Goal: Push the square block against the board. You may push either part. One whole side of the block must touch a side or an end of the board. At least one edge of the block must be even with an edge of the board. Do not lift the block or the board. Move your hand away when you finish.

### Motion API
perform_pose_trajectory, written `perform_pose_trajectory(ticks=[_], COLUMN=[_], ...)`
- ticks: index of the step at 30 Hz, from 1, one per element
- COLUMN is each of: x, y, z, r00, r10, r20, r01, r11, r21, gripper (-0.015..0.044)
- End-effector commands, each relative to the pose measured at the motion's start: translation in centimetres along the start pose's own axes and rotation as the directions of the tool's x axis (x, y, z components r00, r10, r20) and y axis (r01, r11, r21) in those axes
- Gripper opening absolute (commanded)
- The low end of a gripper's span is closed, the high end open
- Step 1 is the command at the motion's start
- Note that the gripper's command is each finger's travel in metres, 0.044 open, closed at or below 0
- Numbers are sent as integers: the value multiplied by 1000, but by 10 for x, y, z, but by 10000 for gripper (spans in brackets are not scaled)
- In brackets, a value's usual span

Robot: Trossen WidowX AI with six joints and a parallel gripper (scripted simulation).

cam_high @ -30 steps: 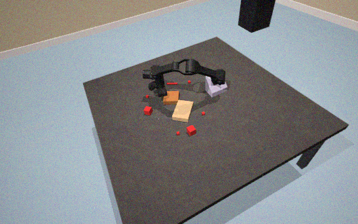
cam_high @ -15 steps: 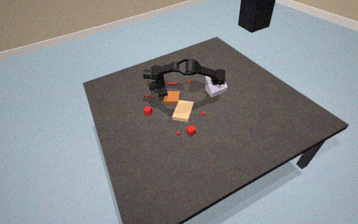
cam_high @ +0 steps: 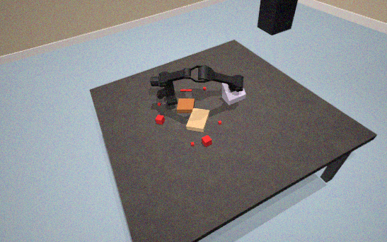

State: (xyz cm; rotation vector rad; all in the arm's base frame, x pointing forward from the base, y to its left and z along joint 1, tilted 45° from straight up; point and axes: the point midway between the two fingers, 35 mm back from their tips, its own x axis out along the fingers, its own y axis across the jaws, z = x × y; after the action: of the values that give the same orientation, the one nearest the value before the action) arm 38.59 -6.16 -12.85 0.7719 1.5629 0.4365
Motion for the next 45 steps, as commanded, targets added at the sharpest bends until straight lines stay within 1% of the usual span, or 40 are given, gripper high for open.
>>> perform_pose_trajectory(ticks=[1,10,12,14,15,22,27,33,45], x=[0,1,-11,-42,-51,-54,-57,-59,-60], y=[0,1,0,0,0,-1,-5,-11,-18], z=[8,20,16,16,16,15,0,-22,-71], r00=[1000,1000,1000,1000,1000,1000,1000,1000,1000], r10=[2,3,0,0,0,0,-2,-4,-8], r20=[2,3,1,3,3,3,3,2,-4], r01=[-2,-3,0,0,0,0,2,4,3], r11=[1000,1000,1000,1000,1000,1000,989,939,739], r21=[1,1,0,1,1,-4,-149,-344,-674], gripper=[0,0,0,0,0,0,0,0,0])
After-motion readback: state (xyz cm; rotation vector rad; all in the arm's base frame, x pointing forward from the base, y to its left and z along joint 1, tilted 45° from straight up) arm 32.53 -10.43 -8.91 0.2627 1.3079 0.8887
